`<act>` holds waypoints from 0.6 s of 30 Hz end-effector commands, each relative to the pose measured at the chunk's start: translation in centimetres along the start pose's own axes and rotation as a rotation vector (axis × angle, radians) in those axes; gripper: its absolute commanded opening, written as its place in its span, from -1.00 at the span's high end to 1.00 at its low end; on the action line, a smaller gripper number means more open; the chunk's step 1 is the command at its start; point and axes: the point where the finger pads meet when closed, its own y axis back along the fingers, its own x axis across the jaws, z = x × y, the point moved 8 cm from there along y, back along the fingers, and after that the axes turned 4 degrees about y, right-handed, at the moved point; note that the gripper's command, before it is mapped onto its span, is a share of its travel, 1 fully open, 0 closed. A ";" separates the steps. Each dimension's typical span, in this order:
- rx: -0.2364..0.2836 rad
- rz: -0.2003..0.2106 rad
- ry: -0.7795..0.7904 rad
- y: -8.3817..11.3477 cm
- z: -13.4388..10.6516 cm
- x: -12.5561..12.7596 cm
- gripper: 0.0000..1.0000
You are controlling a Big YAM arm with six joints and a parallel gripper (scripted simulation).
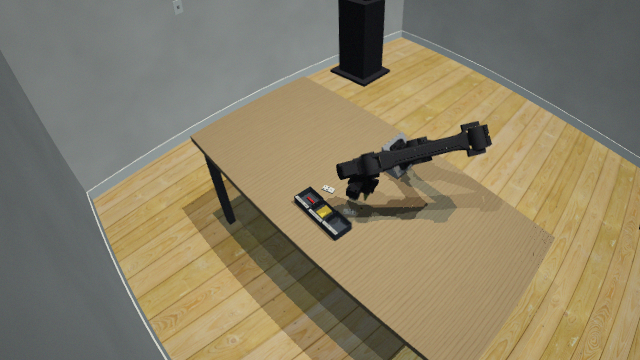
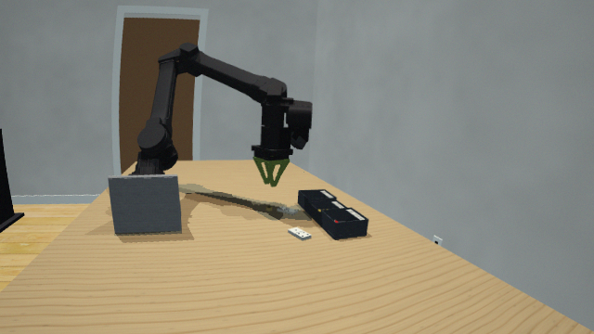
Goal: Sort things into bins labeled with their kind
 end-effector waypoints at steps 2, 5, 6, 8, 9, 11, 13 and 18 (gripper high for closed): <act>-0.016 -0.013 0.010 0.8 0.8 -0.3 0.41; -0.011 -0.006 -0.006 0.9 0.3 -0.6 0.41; -0.016 -0.013 0.010 0.9 0.7 -0.2 0.41; -0.016 -0.013 0.010 0.9 0.7 -0.2 0.41; -0.012 -0.007 -0.004 1.0 0.2 -0.5 0.41; -0.016 -0.013 0.010 0.9 0.7 -0.2 0.41; -0.016 -0.013 0.010 0.9 0.7 -0.2 0.41; -0.016 -0.013 0.010 0.9 0.8 -0.1 0.41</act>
